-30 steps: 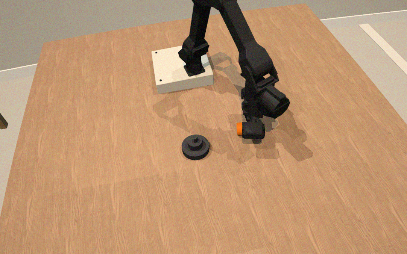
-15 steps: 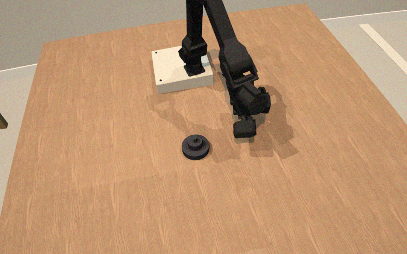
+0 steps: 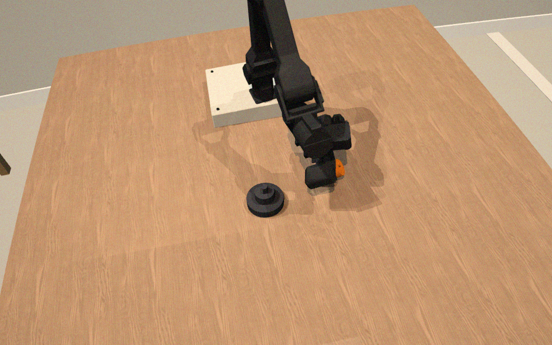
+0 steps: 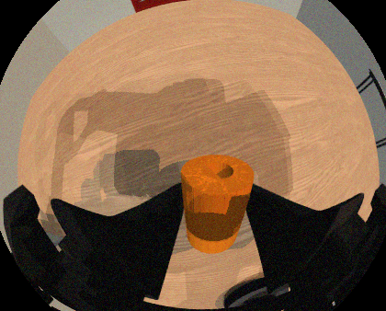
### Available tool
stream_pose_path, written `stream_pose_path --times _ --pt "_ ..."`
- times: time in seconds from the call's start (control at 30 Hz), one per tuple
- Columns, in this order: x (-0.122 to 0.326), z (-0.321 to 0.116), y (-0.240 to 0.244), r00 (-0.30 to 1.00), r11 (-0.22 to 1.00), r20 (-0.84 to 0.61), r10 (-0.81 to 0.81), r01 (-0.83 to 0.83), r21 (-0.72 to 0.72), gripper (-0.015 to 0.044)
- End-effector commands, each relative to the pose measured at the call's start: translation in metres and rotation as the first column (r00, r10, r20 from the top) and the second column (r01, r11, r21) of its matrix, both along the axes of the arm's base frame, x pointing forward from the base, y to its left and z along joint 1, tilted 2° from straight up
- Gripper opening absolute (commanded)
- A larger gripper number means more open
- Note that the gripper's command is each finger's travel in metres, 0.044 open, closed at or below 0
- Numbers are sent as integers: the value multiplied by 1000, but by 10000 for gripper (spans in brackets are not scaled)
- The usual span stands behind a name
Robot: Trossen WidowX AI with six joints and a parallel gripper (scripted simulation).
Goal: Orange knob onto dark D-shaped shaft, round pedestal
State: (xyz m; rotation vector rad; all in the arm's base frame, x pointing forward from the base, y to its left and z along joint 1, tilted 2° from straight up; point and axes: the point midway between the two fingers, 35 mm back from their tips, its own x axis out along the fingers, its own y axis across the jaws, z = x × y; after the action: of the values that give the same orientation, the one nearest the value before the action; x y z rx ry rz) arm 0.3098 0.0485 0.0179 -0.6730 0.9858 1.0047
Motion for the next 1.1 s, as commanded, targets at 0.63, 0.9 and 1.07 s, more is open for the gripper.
stream_pose_path --times 0.63,0.9,1.07 --pt "-11 -1 -23 989 945 148 -12 -37 325 179" --pt "-15 -3 -31 979 897 200 -29 -63 438 179" --pt "-17 -6 -36 972 860 230 -43 -81 504 179"
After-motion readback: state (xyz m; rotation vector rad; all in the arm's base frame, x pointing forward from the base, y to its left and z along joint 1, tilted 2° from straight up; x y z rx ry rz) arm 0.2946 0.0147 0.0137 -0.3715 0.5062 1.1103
